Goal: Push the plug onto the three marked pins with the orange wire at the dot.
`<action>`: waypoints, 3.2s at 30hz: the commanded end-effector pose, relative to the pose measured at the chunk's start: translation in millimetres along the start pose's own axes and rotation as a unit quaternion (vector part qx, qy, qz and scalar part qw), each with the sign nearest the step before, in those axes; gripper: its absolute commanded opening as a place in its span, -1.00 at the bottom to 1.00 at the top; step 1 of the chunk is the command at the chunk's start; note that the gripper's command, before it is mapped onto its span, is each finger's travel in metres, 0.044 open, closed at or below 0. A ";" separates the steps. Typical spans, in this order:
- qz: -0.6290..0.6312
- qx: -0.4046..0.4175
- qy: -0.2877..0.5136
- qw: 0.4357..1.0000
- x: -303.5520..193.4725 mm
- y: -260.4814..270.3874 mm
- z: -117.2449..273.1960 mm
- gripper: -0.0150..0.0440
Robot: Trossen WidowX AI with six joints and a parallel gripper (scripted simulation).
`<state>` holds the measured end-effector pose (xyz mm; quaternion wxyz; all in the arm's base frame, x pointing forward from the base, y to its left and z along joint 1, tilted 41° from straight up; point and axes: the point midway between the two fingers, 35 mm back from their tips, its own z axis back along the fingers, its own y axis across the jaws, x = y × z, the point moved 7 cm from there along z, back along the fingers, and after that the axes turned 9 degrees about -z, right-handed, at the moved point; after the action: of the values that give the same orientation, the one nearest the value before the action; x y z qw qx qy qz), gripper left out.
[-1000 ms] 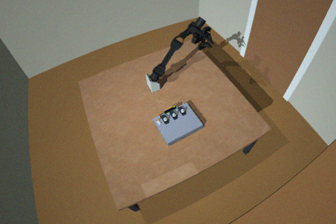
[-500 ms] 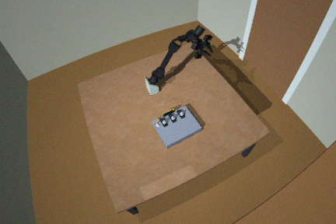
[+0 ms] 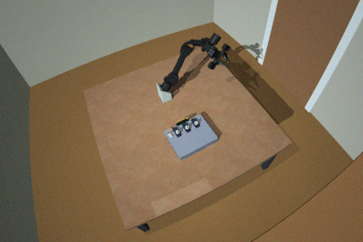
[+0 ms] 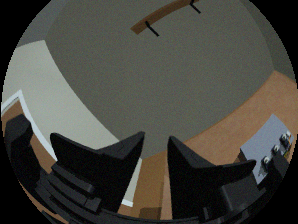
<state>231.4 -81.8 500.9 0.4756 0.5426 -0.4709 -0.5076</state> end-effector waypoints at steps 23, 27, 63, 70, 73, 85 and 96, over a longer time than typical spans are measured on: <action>0.306 0.006 -0.009 0.952 -23.2 -69.0 -17.5 -0.10; 0.351 0.006 -0.011 0.936 -27.3 -80.6 -18.7 -0.10; 0.689 -0.012 -0.016 0.724 -59.7 -185.8 -16.1 -0.10; 0.711 -0.094 0.048 0.695 -40.2 -205.1 -50.1 -0.10; 0.715 -0.131 0.082 0.682 -28.8 -216.4 -65.0 -0.10; 0.685 -0.264 0.231 0.639 30.0 -275.9 -111.8 -0.10; 0.594 -0.341 0.373 0.625 94.4 -346.0 -128.2 -0.10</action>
<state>370.5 -119.5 172.1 0.9499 0.0613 -0.3064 0.0079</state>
